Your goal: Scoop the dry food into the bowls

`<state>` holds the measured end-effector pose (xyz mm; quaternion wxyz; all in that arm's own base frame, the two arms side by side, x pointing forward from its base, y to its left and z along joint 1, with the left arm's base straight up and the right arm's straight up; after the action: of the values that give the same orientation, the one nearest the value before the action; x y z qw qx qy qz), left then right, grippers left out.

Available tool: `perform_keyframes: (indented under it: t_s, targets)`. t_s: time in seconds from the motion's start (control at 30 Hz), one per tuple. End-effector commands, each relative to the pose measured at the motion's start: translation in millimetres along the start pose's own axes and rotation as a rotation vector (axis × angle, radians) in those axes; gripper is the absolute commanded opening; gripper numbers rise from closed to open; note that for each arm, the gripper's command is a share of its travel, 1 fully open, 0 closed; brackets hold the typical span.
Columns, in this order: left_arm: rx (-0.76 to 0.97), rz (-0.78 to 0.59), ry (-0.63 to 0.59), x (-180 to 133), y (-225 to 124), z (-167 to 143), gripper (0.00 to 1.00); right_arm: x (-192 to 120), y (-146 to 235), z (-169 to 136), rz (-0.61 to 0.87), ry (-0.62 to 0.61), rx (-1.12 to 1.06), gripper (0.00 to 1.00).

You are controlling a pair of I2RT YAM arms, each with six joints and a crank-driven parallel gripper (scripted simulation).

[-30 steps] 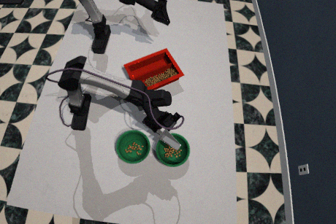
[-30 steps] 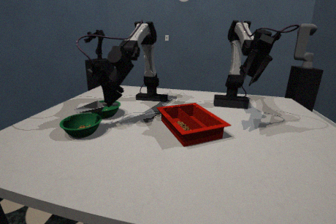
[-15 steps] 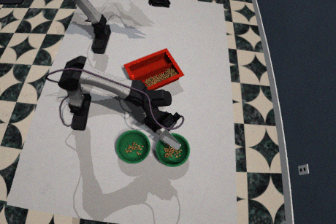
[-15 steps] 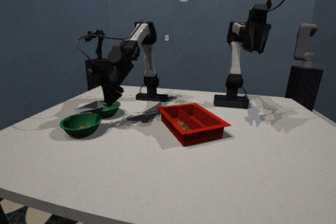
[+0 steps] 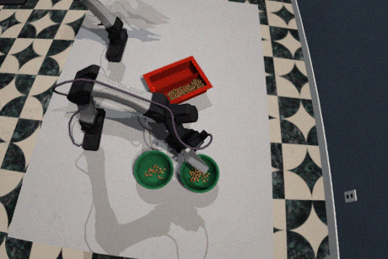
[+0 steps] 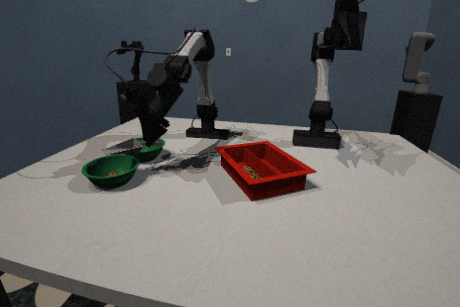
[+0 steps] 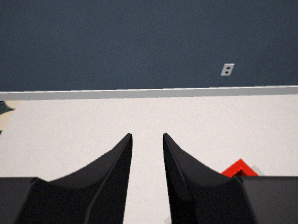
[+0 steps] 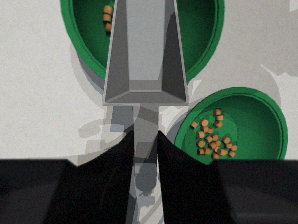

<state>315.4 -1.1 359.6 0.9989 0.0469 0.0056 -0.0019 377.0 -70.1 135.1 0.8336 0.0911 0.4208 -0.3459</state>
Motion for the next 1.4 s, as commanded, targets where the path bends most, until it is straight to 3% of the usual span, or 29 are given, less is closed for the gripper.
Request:
perform_keyframes:
  t_s: [0.0, 0.27, 0.43, 0.53, 0.63, 0.8, 0.93, 1.07, 1.3, 1.37]
  targets:
    - [-0.013, -0.004, -0.084, -7, 0, 29, 0.27, -18, -2, 1, 0.057, -0.013, -0.028, 0.00]
    - [-0.012, -0.006, -0.061, -3, 0, 23, 0.27, -41, 8, -33, 0.321, 0.063, -0.255, 0.00]
    - [-0.012, -0.006, -0.061, -3, 0, 23, 0.27, -53, 7, -56, 0.428, 0.110, -0.358, 0.00]
    - [-0.012, -0.006, -0.061, -3, 0, 23, 0.27, -53, 5, -50, 0.447, 0.087, -0.348, 0.00]
    - [-0.012, -0.006, -0.061, -3, 0, 23, 0.27, -62, 7, -72, 0.537, 0.124, -0.440, 0.00]
    - [-0.012, -0.006, -0.061, -3, 0, 23, 0.27, -67, 9, -60, 0.521, 0.076, -0.411, 0.00]
    - [-0.012, -0.006, -0.061, -3, 0, 23, 0.27, -64, 3, -78, 0.495, 0.135, -0.414, 0.00]
    - [-0.012, -0.006, -0.061, -3, 0, 23, 0.27, -67, 7, -68, 0.506, 0.100, -0.405, 0.00]
    - [-0.012, -0.006, -0.061, -3, 0, 23, 0.27, -55, 3, -82, 0.484, 0.152, -0.416, 0.00]
    - [-0.012, -0.006, -0.061, -3, 0, 23, 0.27, -60, 7, -69, 0.495, 0.117, -0.406, 0.00]
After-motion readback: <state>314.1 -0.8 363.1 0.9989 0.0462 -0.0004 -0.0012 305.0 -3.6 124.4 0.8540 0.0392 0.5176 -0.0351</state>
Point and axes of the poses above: on each arm, the point where the finger pads meet when closed, its own x axis out along the fingers, its own y axis across the jaws, z = x × y, the point moved 7 cm from there along -x, back along the fingers, and after that the axes turned 5 degrees about x, right-handed, at the moved point
